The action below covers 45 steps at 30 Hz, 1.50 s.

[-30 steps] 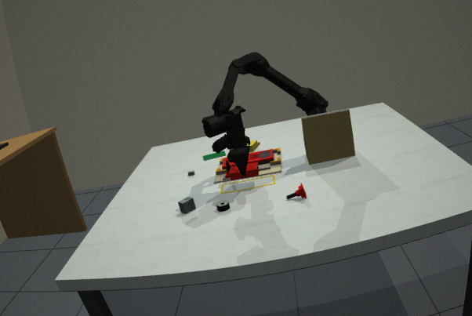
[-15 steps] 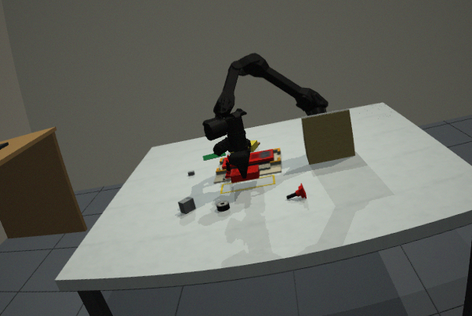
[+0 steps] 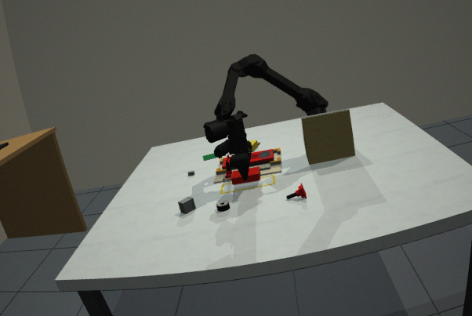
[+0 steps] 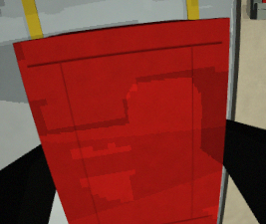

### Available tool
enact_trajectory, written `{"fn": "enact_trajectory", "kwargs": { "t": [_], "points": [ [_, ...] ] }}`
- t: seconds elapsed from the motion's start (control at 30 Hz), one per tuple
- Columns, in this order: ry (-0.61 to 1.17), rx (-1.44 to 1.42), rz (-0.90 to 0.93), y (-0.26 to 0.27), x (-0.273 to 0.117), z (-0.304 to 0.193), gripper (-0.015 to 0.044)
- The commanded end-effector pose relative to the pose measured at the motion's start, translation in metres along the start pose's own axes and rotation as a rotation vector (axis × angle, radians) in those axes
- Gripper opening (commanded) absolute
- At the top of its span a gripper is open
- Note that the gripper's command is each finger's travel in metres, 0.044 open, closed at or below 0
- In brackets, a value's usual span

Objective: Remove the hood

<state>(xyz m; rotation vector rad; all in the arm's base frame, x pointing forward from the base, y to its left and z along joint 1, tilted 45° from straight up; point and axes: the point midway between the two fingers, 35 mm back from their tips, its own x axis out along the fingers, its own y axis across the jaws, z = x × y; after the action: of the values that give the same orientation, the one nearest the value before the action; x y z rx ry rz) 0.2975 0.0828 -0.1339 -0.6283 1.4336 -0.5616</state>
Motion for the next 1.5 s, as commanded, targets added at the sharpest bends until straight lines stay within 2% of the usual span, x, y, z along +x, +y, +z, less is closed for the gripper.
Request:
{"fn": "enact_trajectory", "kwargs": {
  "t": [0.0,1.27,1.47],
  "points": [
    [-0.003,-0.004,-0.003,0.000,0.002,0.000,0.0000],
    [-0.003,-0.004,-0.004,-0.001,0.020,0.000,0.0000],
    [0.000,0.000,-0.001,0.000,0.018,0.000,0.0157]
  ]
}}
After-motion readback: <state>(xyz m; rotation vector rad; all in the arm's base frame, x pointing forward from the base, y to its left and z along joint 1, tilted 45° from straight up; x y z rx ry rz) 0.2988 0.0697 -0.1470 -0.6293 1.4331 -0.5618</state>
